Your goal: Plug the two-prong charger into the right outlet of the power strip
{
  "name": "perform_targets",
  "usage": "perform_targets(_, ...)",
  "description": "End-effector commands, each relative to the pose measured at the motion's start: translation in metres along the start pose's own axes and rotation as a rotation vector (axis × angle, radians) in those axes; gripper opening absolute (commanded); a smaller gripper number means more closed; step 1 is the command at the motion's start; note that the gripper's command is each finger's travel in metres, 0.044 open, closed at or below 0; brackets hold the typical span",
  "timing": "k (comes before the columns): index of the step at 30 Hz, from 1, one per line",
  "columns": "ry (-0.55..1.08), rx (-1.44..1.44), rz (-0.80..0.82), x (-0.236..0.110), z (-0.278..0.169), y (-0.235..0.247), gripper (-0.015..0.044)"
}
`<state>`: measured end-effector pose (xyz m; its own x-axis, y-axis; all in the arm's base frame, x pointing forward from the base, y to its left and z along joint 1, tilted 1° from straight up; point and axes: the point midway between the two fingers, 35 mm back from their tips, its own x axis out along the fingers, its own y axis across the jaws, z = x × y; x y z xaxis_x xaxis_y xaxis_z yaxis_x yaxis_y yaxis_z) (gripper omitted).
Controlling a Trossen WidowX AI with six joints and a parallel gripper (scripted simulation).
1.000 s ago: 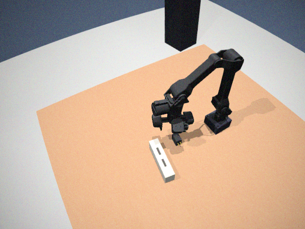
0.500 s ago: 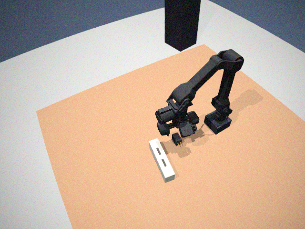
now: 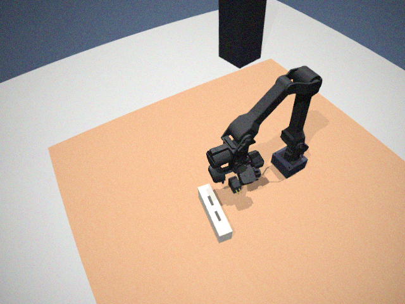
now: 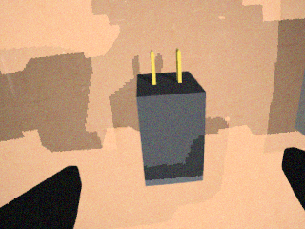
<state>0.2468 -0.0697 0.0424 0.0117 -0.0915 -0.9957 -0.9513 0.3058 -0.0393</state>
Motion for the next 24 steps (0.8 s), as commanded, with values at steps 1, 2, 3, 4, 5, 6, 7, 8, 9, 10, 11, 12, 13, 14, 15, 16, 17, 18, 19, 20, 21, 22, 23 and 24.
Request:
perform_targets(1,-0.002,-0.005,0.011,0.009,0.001,0.002,0.0440)
perform_targets(2,-0.002,-0.005,0.011,0.010,0.001,0.002,0.0440)
perform_targets(3,-0.002,-0.005,0.011,0.012,0.001,0.001,0.0440)
perform_targets(4,-0.002,-0.005,0.011,0.013,0.001,0.001,0.0440)
perform_targets(5,-0.002,-0.005,0.011,0.015,0.001,0.001,0.0440)
perform_targets(6,-0.002,-0.005,0.011,0.017,0.002,0.001,0.0440)
perform_targets(7,-0.002,-0.005,0.011,0.018,0.002,0.001,0.0440)
perform_targets(8,-0.002,-0.005,0.011,0.020,0.002,0.001,0.0440)
perform_targets(9,-0.002,-0.005,0.011,0.022,0.002,0.001,0.0440)
perform_targets(10,-0.002,-0.005,0.011,0.023,0.002,0.001,0.0440)
perform_targets(11,-0.002,-0.005,0.011,0.025,0.002,0.001,0.0440)
perform_targets(12,-0.002,-0.005,0.011,0.026,0.002,0.001,0.0440)
perform_targets(13,-0.002,-0.005,0.011,0.028,0.002,0.002,0.0440)
perform_targets(14,-0.002,-0.005,0.011,0.030,0.003,0.002,0.0440)
perform_targets(15,-0.002,-0.005,0.011,0.031,0.003,0.002,0.0440)
perform_targets(16,-0.002,-0.005,0.011,0.033,0.003,0.002,0.0440)
perform_targets(17,-0.002,-0.005,0.011,0.034,0.003,0.002,0.0440)
perform_targets(18,-0.002,-0.005,0.011,0.036,0.003,0.002,0.0440)
perform_targets(19,-0.002,-0.005,0.011,0.038,0.003,0.002,0.0440)
perform_targets(20,-0.002,-0.005,0.011,0.039,0.003,0.002,0.0440)
perform_targets(21,-0.002,-0.005,0.011,0.041,0.003,0.002,0.0440)
perform_targets(22,-0.002,-0.005,0.011,0.042,0.003,0.003,0.0440)
perform_targets(23,-0.001,-0.005,0.011,0.044,0.004,0.003,0.0440)
perform_targets(24,-0.001,-0.005,0.011,0.046,0.004,0.003,0.0440)
